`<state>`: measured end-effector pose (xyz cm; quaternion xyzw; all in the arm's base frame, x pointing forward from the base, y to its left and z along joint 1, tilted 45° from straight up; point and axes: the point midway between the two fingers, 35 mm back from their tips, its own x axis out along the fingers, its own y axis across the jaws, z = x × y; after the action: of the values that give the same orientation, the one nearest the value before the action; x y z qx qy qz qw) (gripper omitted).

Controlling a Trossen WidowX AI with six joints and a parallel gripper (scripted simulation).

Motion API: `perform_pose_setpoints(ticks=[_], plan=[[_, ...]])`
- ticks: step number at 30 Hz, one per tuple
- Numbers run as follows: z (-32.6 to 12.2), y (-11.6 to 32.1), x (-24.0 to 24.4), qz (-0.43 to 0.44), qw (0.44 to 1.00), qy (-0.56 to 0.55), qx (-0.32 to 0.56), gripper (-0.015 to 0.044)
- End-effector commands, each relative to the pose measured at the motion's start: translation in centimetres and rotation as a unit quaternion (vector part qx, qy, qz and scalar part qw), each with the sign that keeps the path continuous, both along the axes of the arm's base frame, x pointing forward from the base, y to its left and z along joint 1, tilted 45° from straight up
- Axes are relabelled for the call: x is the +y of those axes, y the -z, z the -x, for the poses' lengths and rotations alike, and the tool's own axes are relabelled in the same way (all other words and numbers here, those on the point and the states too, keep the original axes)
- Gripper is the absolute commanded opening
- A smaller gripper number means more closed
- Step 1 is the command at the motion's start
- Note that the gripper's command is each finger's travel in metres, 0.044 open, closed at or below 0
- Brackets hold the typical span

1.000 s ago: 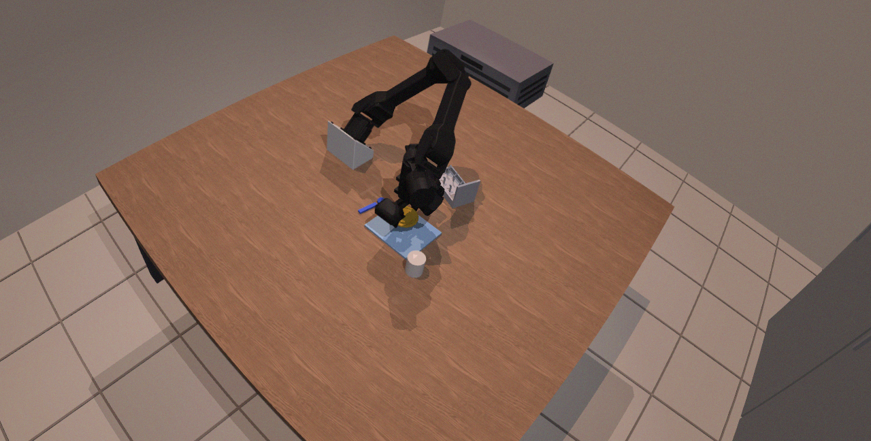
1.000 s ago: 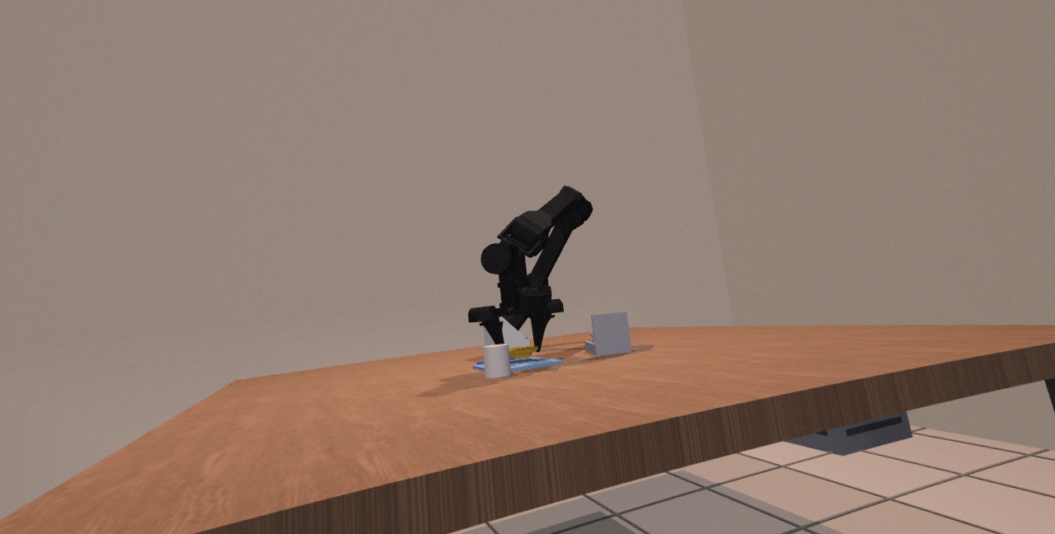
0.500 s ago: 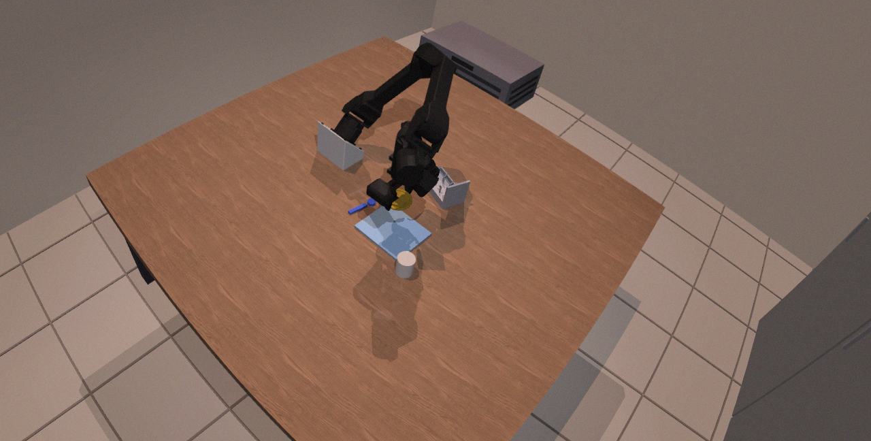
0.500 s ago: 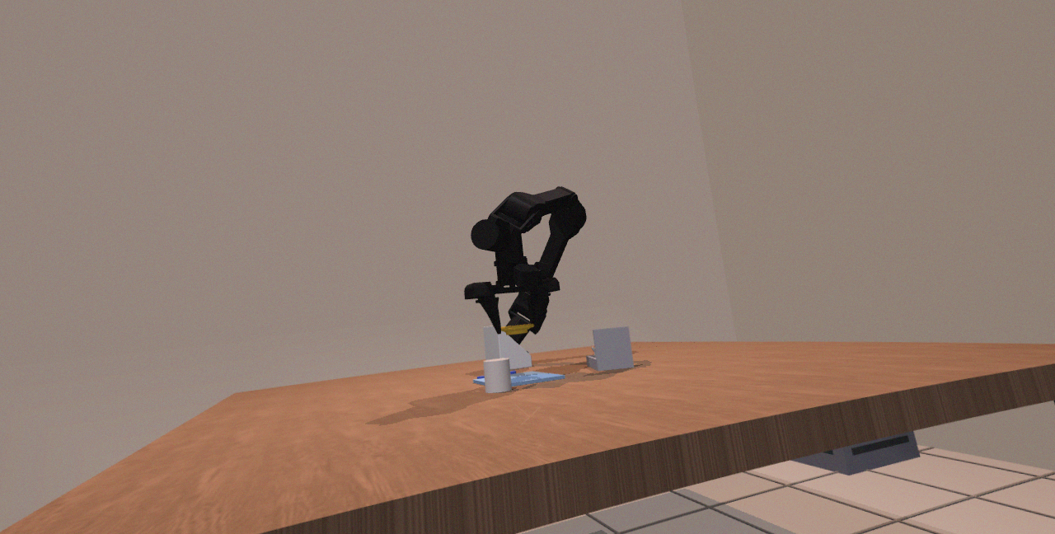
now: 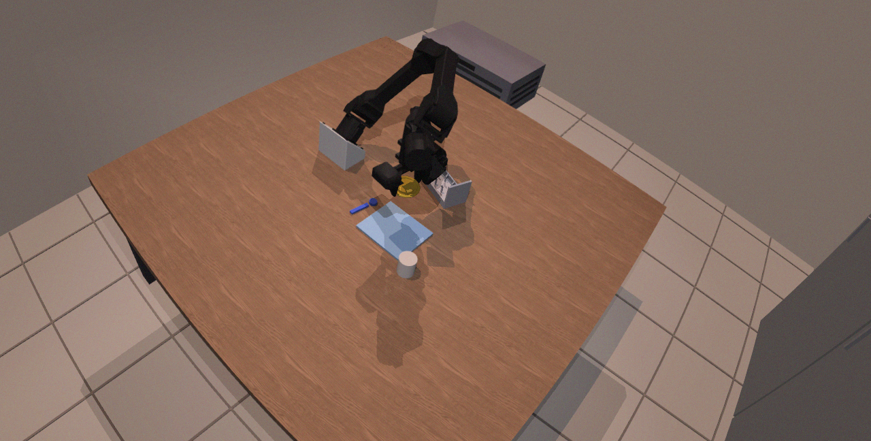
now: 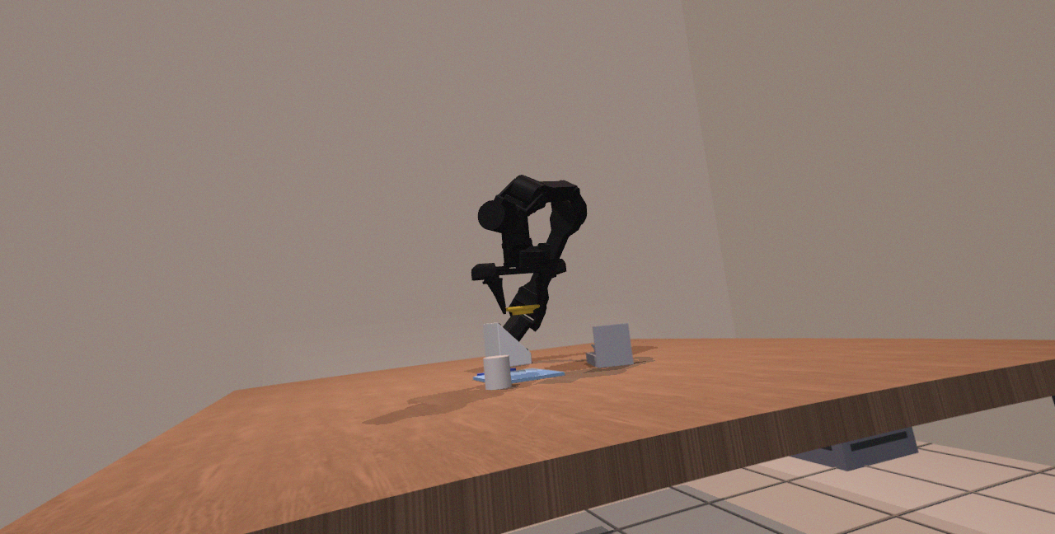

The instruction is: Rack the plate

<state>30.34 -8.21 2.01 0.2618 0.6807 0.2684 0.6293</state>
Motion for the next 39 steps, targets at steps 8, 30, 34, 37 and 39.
perform_pose_setpoints(ticks=[8, 30, 34, 37, 39], plan=[[1.1, -4.7, 3.4, 0.016, 0.982, 0.136, 0.128, 0.0000], [5.8, -11.4, 9.9, 0.039, 0.842, 0.387, 0.373, 0.0000], [6.9, -12.3, 10.9, 0.042, 0.803, 0.428, 0.413, 0.0000], [7.8, -12.9, 11.7, 0.045, 0.771, 0.456, 0.442, 0.0000], [8.4, -13.3, 12.2, 0.046, 0.748, 0.474, 0.461, 0.0000]])
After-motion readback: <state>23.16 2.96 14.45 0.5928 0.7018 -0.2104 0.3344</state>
